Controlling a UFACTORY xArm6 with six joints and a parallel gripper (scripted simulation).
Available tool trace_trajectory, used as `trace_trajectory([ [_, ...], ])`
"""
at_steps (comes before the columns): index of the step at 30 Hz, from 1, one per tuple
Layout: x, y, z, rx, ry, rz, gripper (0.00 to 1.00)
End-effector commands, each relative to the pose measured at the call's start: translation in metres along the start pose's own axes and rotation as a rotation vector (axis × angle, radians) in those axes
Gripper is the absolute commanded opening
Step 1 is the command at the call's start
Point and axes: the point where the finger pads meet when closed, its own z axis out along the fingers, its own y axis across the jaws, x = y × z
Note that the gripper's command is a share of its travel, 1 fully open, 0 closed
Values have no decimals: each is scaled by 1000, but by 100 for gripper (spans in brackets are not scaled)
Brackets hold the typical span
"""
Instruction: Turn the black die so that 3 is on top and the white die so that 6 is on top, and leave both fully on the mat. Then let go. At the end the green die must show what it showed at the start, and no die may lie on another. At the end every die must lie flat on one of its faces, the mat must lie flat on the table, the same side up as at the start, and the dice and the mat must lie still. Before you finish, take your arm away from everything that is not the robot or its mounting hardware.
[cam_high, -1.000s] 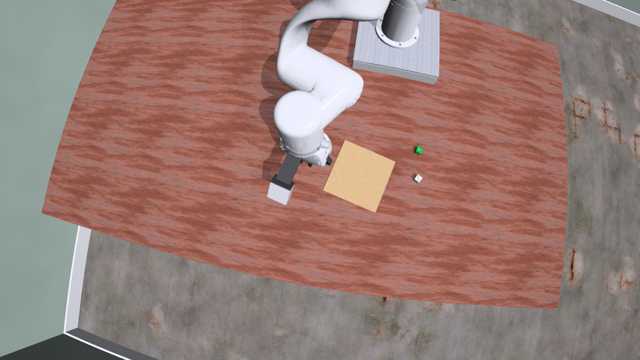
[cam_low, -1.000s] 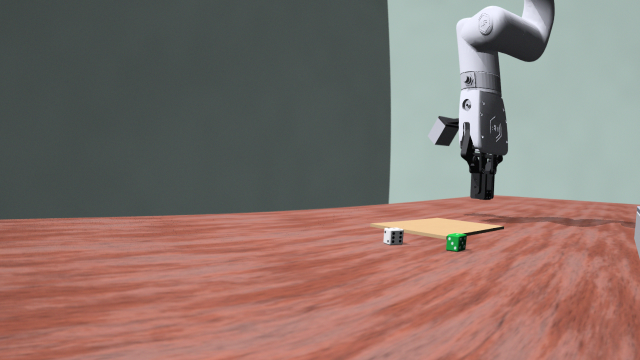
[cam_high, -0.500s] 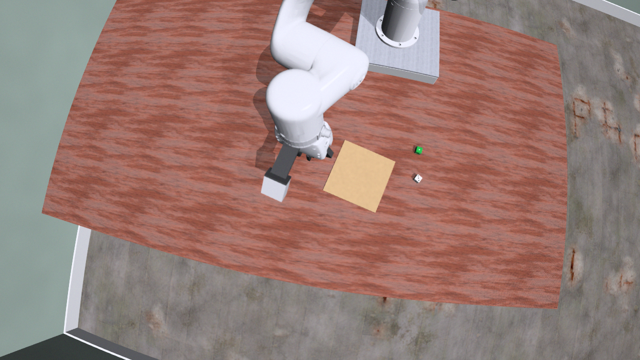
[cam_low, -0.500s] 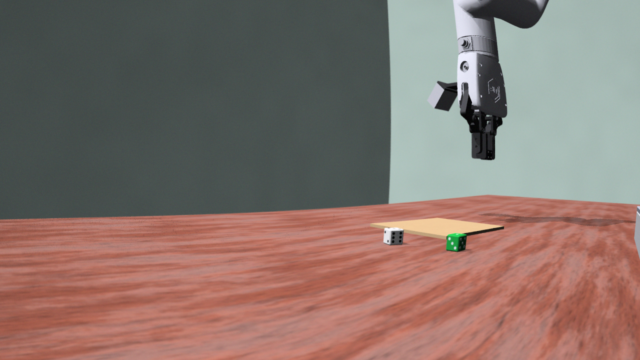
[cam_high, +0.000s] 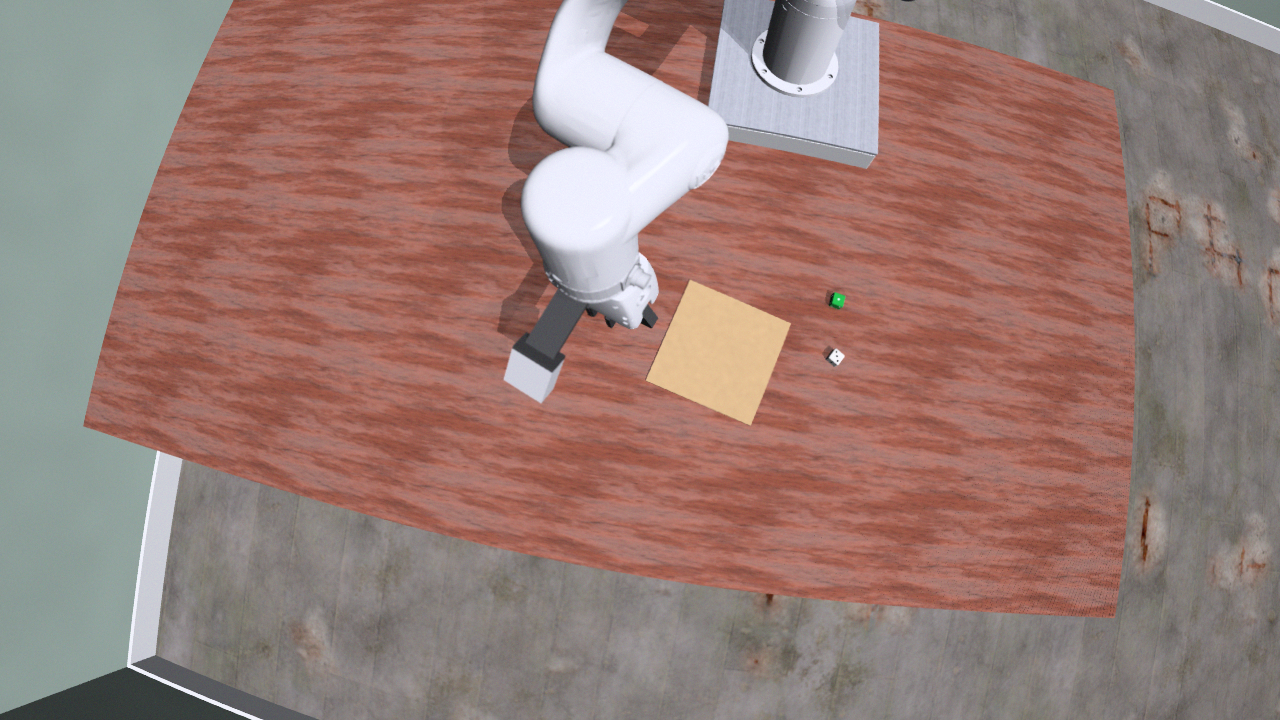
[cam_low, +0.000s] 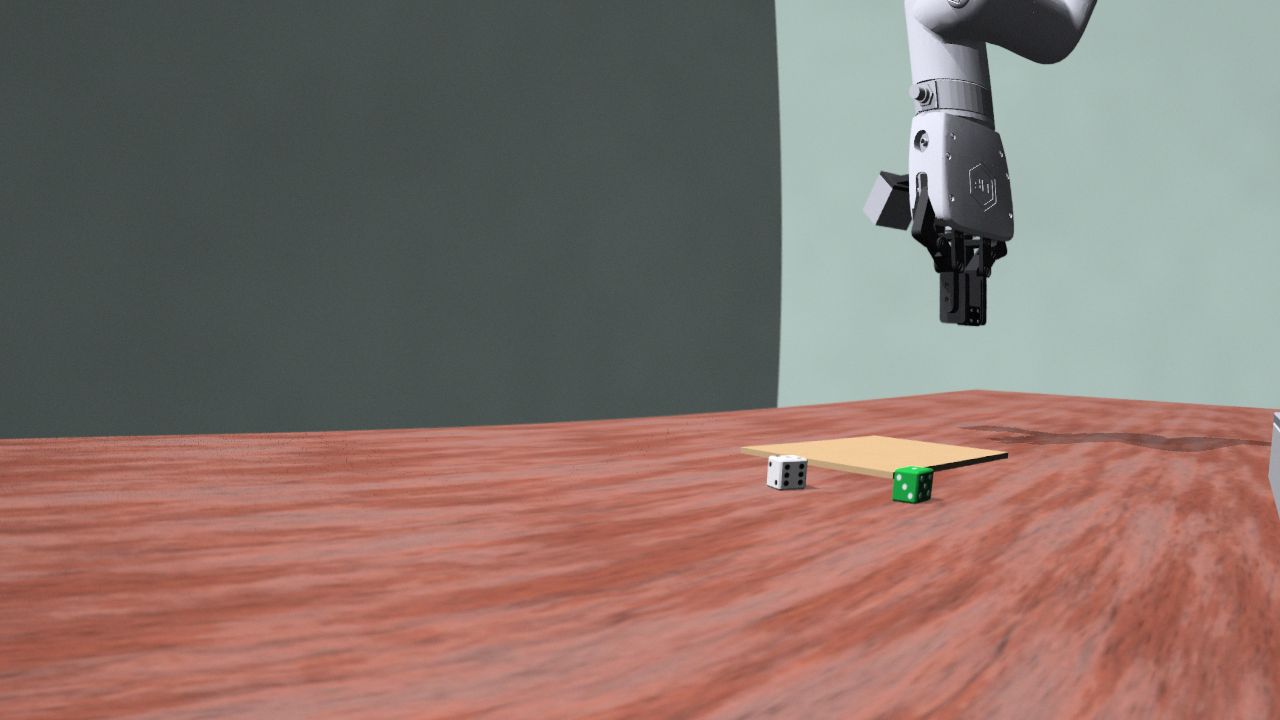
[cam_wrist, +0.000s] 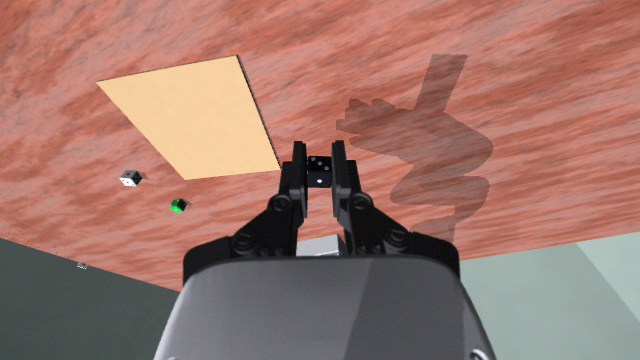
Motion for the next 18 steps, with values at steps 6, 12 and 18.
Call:
trace_trajectory([
  [6, 4, 1, 1, -6, 60, 48, 11],
  [12, 2, 1, 0, -9, 180, 47, 11],
  [18, 0, 0, 0, -13, 351, 47, 11],
])
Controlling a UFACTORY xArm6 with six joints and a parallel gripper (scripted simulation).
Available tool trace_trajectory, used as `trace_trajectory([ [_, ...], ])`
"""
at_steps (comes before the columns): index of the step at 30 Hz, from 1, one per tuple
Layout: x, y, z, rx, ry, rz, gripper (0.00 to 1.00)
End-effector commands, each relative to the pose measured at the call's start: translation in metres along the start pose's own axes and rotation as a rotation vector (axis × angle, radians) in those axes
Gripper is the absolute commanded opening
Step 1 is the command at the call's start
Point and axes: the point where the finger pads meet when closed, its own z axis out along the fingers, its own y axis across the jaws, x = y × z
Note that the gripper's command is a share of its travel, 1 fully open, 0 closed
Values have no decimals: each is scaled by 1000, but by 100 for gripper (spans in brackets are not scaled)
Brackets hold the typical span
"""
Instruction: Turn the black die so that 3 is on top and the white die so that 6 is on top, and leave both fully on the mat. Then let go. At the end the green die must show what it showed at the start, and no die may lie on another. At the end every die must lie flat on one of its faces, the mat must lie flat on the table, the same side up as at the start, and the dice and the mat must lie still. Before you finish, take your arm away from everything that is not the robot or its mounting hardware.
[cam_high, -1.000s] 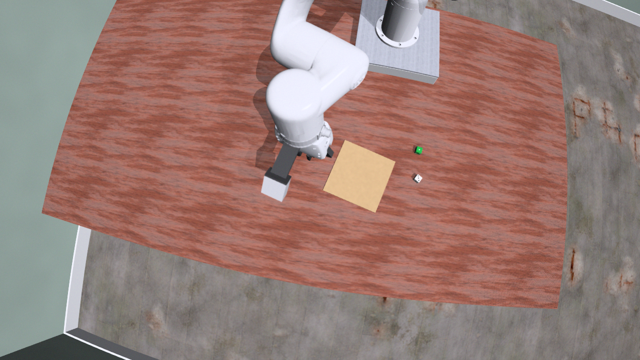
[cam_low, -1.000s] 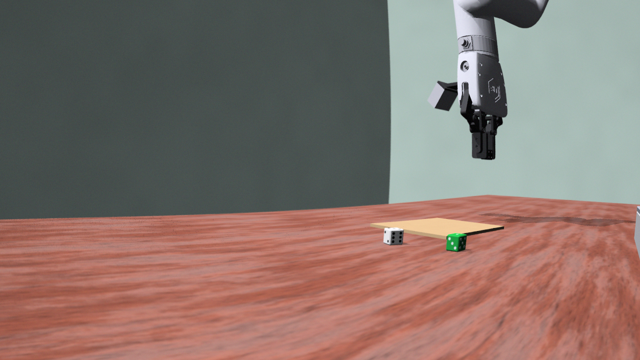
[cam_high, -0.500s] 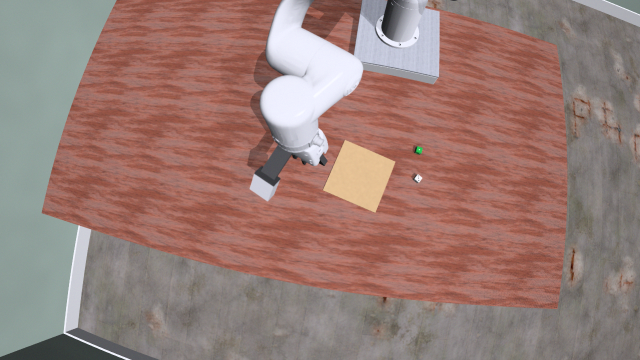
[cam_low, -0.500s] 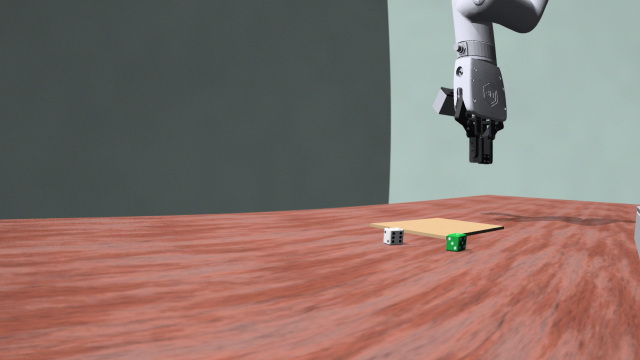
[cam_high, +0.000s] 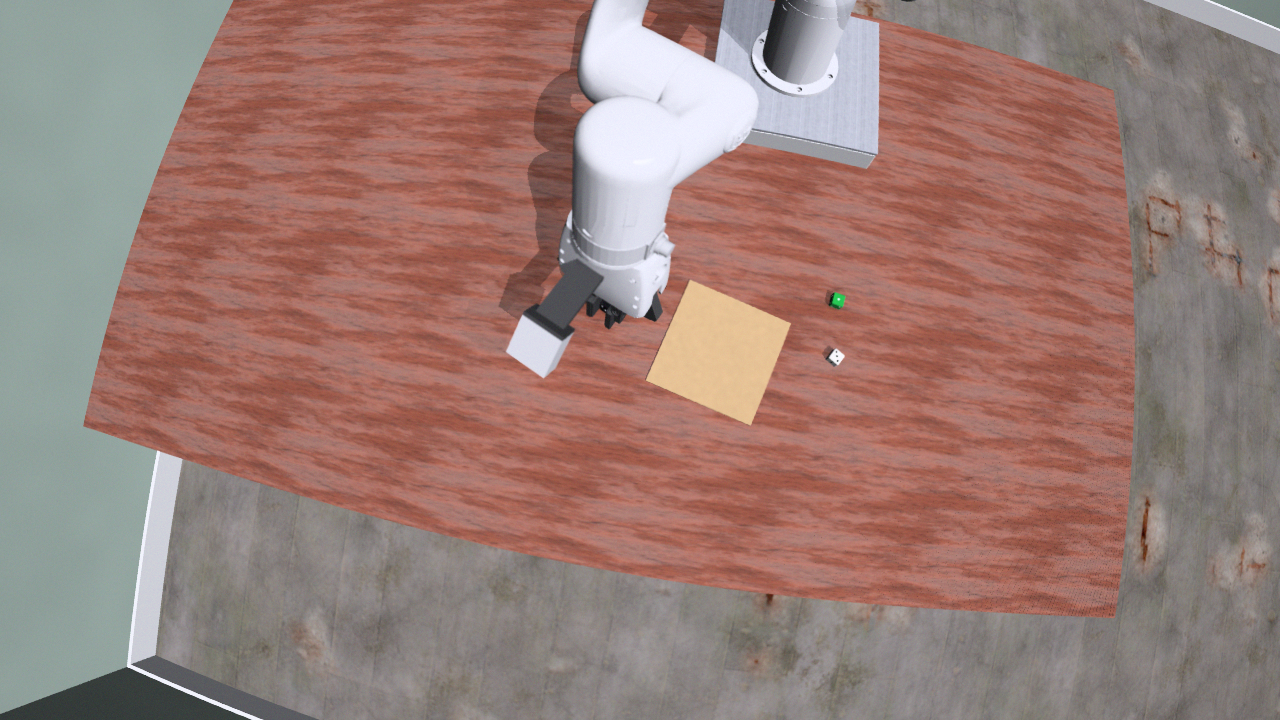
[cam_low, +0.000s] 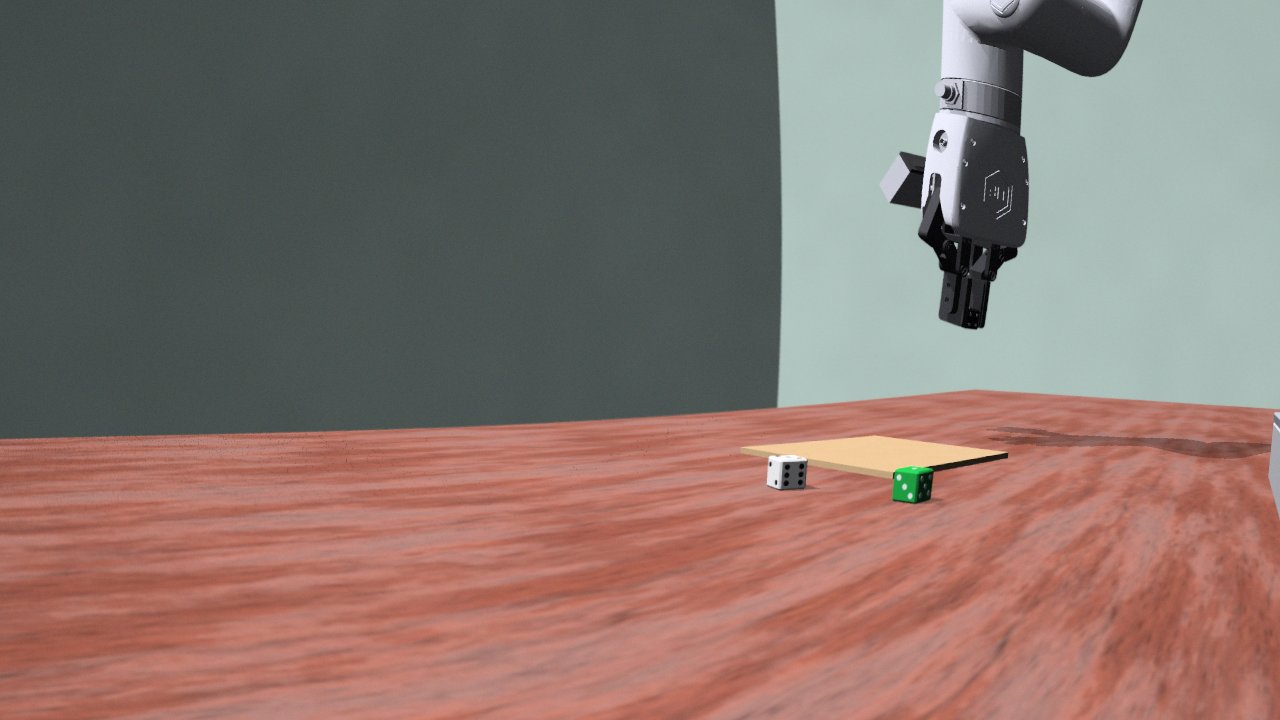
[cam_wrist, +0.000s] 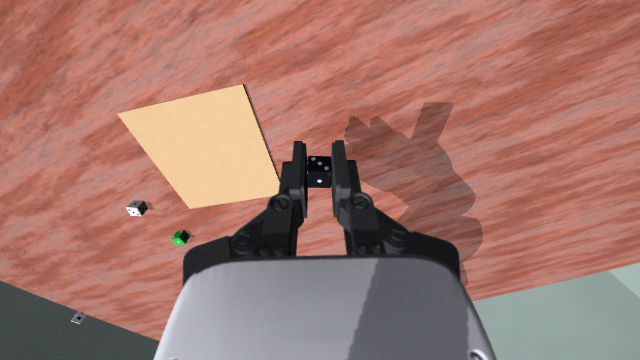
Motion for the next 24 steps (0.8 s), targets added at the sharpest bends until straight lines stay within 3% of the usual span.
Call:
trace_trajectory([
  [1, 1, 0, 0, 0, 178, 0, 11],
  [5, -1, 0, -1, 0, 279, 0, 11],
  [7, -1, 0, -1, 0, 279, 0, 11],
  [9, -3, 0, -2, -1, 366, 0, 11],
  [16, -5, -1, -4, -1, 536, 0, 11],
  [22, -6, -1, -5, -1, 641, 0, 11],
  [24, -6, -1, -5, -1, 641, 0, 11],
])
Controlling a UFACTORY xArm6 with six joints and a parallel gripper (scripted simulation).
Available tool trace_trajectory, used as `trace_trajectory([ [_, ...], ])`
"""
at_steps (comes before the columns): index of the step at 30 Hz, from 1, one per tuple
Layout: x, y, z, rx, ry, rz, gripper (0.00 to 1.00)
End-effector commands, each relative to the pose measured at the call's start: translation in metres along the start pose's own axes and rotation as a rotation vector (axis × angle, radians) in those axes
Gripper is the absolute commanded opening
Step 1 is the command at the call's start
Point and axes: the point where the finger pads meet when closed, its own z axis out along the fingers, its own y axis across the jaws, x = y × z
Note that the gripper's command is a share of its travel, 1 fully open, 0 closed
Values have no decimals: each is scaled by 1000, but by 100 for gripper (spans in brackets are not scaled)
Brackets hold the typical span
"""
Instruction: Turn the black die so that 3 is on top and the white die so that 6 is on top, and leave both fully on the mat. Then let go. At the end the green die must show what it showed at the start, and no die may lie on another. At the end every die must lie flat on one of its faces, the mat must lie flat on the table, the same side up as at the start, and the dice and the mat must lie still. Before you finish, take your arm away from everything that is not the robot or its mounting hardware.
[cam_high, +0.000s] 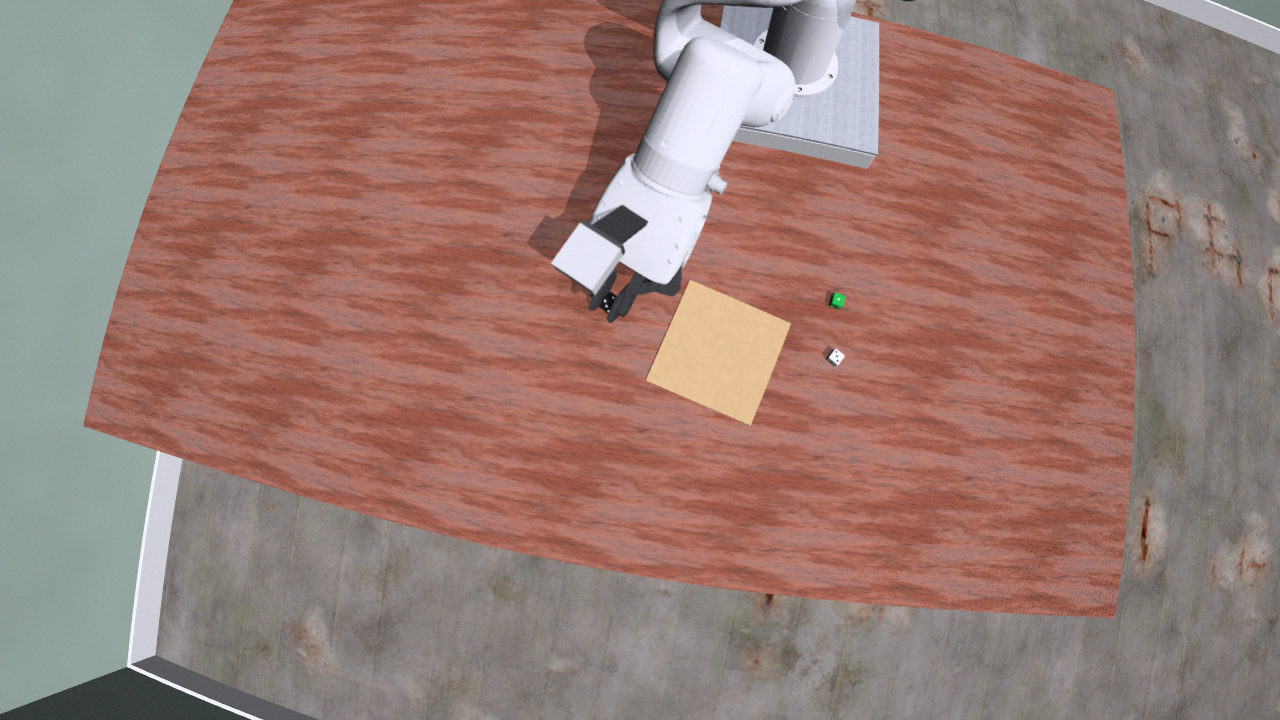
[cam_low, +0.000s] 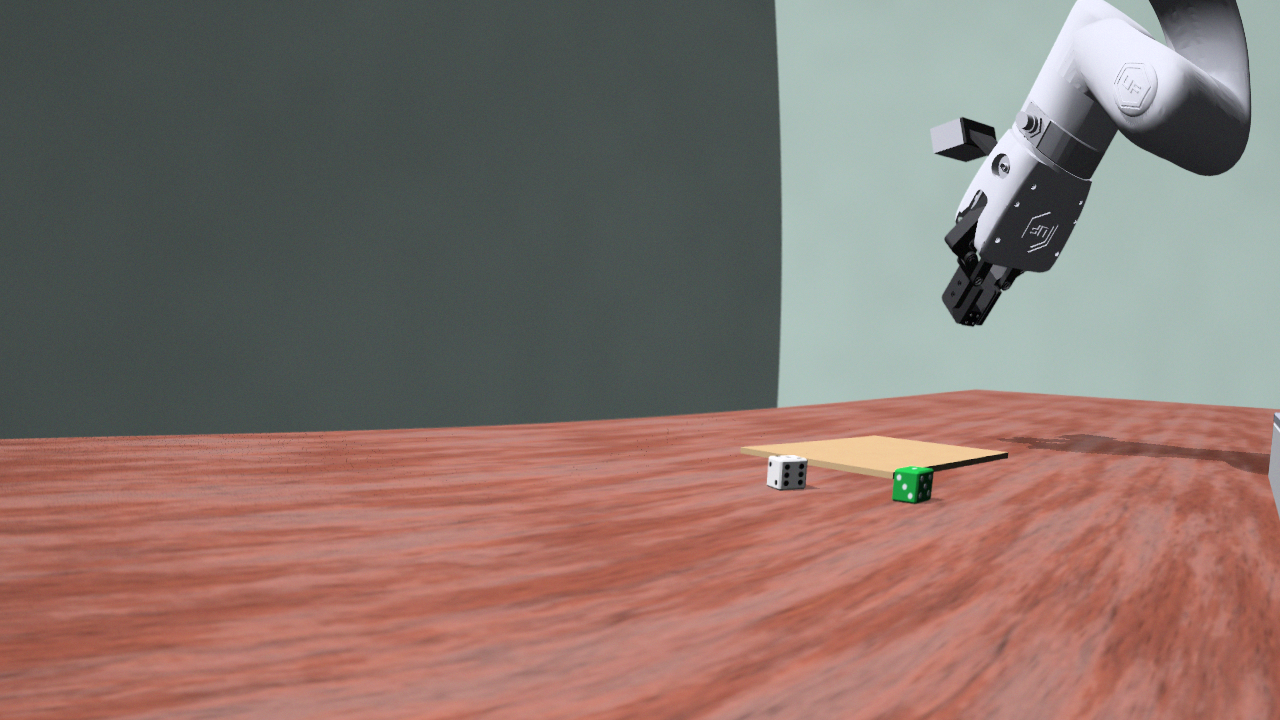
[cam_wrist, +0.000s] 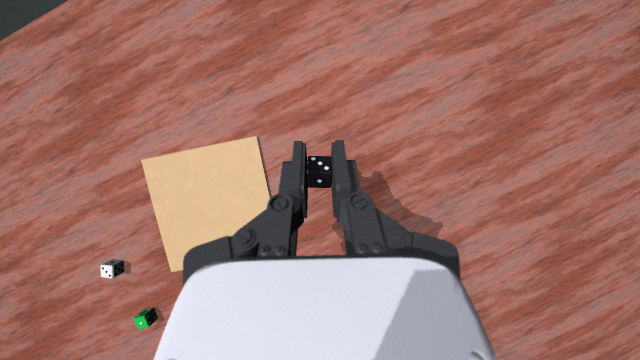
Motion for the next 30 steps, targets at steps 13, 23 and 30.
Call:
trace_trajectory([
  [13, -2, 0, 4, 0, 111, 0, 11],
  [23, -17, 0, 20, 0, 111, 0, 11],
  [30, -36, 0, 41, 0, 111, 0, 11],
])
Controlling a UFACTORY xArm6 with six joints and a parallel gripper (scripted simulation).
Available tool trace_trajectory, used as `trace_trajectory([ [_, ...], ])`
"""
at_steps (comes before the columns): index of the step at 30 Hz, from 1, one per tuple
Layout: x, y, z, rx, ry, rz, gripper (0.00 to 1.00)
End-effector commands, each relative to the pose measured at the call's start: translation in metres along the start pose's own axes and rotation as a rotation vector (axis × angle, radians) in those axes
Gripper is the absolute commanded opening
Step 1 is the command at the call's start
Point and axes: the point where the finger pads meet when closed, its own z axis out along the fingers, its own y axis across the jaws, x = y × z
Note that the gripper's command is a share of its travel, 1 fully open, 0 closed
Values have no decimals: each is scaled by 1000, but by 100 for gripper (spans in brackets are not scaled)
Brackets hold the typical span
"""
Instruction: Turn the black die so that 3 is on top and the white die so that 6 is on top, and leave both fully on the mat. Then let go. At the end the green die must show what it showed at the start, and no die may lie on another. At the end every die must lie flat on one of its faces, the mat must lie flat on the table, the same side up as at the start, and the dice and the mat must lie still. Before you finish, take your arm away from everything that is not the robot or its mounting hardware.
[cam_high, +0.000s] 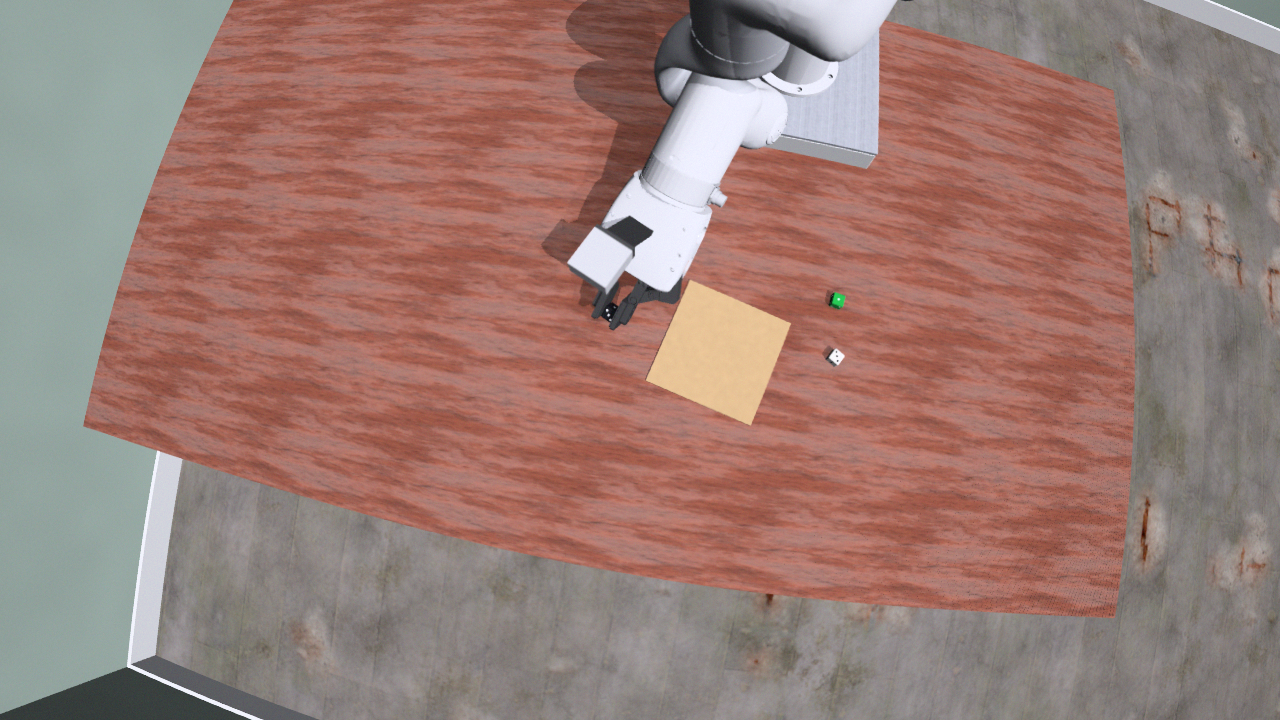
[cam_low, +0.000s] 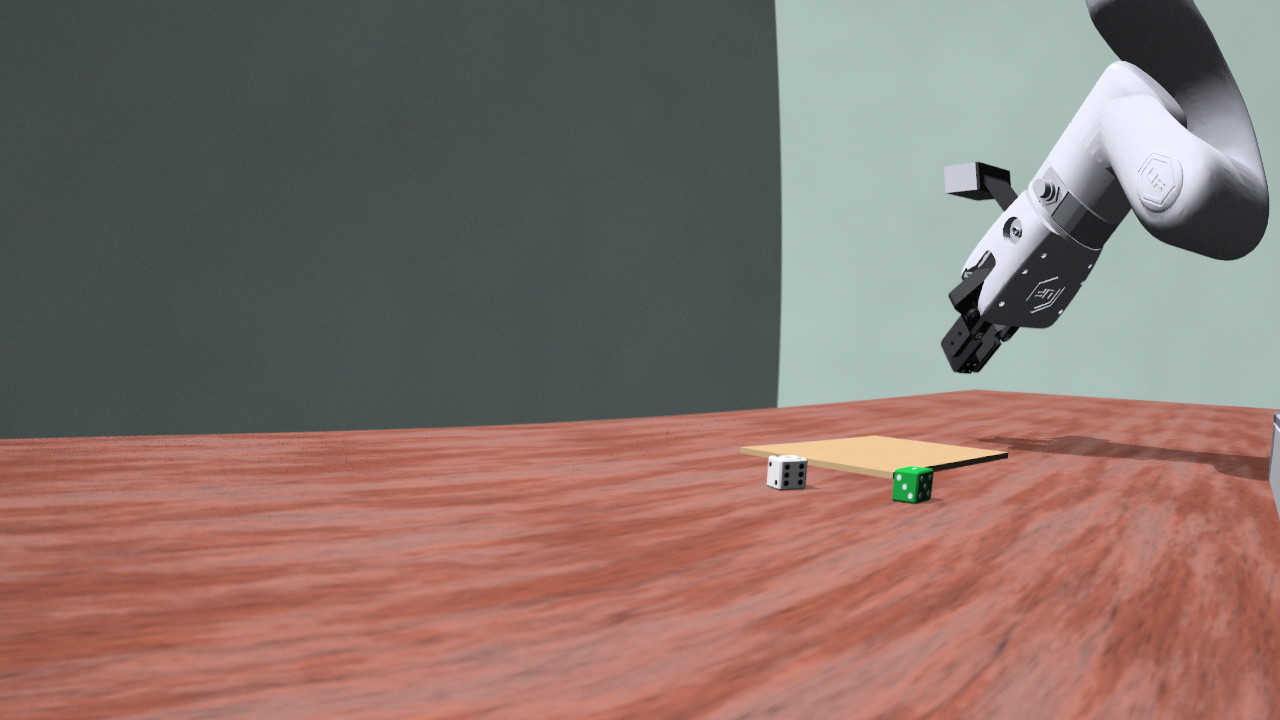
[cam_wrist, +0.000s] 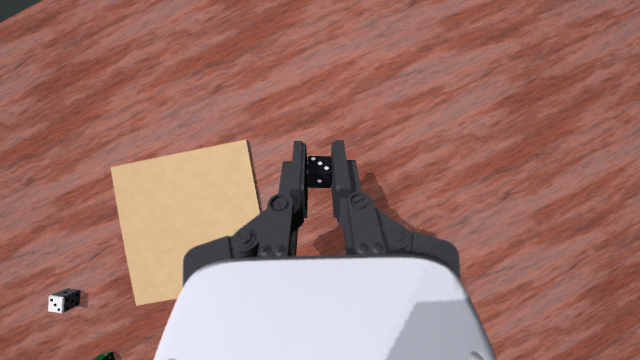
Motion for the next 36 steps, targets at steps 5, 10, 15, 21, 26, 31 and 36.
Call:
trace_trajectory([
  [5, -18, 0, 18, 0, 8, 0, 11],
  [10, -27, 0, 26, 0, 8, 0, 11],
  [15, -29, 0, 28, 0, 8, 0, 11],
  [21, -29, 0, 28, 0, 8, 0, 11],
  [26, -29, 0, 28, 0, 8, 0, 11],
  [31, -29, 0, 28, 0, 8, 0, 11],
  [36, -29, 0, 28, 0, 8, 0, 11],
])
